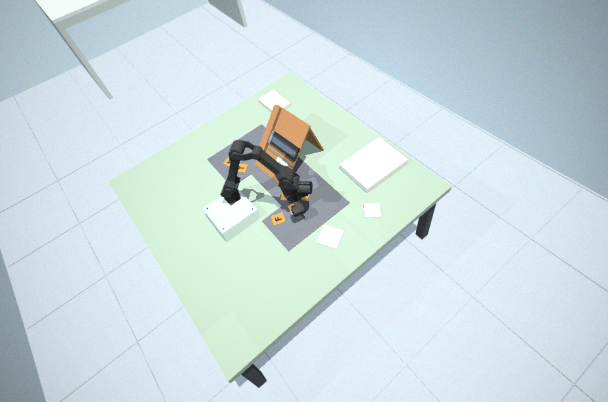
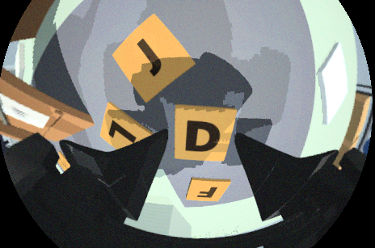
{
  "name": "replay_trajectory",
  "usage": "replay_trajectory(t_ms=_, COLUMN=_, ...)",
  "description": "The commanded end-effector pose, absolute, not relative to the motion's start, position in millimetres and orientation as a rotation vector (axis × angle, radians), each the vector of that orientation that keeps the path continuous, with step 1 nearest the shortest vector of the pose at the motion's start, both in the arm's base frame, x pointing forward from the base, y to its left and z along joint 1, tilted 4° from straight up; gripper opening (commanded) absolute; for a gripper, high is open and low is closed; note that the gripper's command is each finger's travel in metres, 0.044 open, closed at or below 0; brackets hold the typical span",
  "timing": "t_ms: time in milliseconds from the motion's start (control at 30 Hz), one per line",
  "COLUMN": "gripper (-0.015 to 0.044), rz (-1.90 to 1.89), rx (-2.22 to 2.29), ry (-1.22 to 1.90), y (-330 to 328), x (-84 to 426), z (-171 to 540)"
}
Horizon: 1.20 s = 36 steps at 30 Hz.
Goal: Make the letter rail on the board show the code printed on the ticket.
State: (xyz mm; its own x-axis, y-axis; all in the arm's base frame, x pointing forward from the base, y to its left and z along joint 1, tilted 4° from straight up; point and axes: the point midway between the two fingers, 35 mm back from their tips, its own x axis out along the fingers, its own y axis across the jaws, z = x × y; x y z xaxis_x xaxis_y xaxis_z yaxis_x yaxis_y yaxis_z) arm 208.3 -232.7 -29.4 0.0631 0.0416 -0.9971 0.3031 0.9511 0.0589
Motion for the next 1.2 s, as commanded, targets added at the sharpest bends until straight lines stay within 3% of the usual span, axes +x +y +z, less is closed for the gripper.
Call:
replay_trajectory(t_ms=0, gripper=0.034, rz=-0.208, rx=0.284, ry=1.502, y=-232.9, x=208.1, z=-30.2)
replay_trajectory(t_ms=467, gripper=0.0234, rz=-0.208, rx=0.284, ry=1.502, y=-232.5, x=208.1, z=-30.5)
replay_trajectory(t_ms=767, gripper=0.0, rz=-0.208, rx=0.284, ry=1.502, y=-232.3, x=207.9, z=-23.9)
replay_trajectory(t_ms=1167, gripper=0.0, rz=-0.208, rx=0.284, ry=1.502, y=-231.7, x=207.4, z=-17.8)
